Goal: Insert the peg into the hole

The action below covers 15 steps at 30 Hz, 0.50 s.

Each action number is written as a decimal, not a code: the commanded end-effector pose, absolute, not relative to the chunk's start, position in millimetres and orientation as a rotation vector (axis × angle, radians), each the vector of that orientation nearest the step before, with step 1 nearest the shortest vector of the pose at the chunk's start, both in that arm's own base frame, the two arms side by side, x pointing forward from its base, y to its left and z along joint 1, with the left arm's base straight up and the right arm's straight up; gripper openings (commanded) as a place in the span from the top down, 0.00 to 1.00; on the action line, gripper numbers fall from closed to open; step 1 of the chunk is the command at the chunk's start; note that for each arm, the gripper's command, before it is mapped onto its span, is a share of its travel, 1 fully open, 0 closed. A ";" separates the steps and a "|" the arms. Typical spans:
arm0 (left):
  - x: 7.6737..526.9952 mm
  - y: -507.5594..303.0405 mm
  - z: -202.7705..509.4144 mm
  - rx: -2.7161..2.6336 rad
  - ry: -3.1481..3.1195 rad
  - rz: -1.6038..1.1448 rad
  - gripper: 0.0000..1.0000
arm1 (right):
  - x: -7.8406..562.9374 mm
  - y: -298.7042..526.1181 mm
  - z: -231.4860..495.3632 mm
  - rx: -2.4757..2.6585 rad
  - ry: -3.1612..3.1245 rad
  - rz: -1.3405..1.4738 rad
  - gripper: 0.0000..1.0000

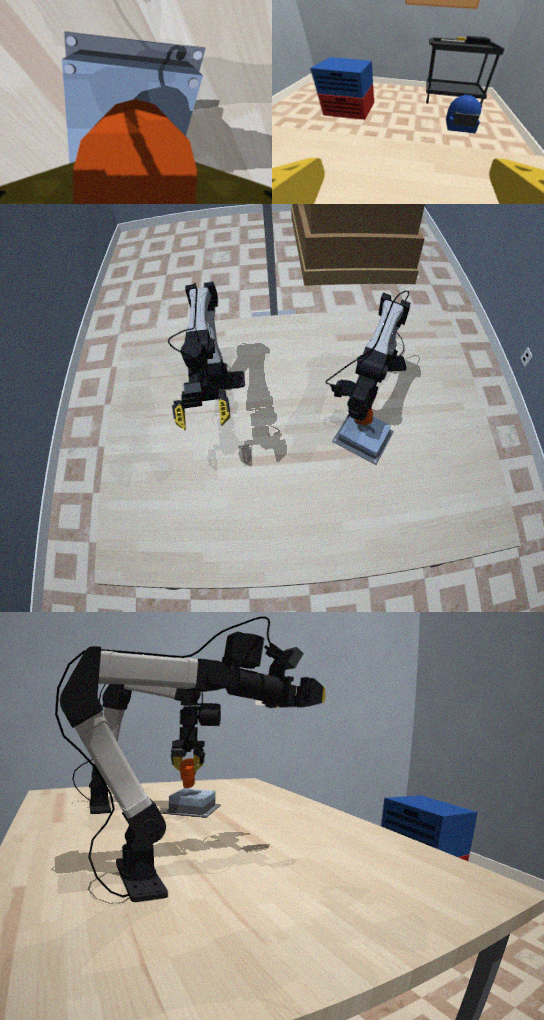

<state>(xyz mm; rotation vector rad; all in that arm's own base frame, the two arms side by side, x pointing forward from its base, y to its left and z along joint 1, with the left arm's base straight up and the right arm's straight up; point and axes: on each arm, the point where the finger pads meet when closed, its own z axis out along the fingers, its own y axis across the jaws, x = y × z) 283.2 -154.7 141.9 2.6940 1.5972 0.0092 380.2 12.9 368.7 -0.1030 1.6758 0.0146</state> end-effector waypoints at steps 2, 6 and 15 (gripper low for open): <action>280.5 -153.4 163.2 2.680 1.591 0.020 0.66 | 376.4 22.4 368.4 -0.182 1.686 0.028 0.00; 277.9 -152.2 171.8 2.687 1.594 0.013 0.66 | 371.7 30.4 364.1 -0.185 1.703 0.047 0.00; 286.4 -156.7 171.0 2.687 1.394 -0.228 0.66 | 336.8 105.2 345.2 -0.339 1.775 0.212 0.00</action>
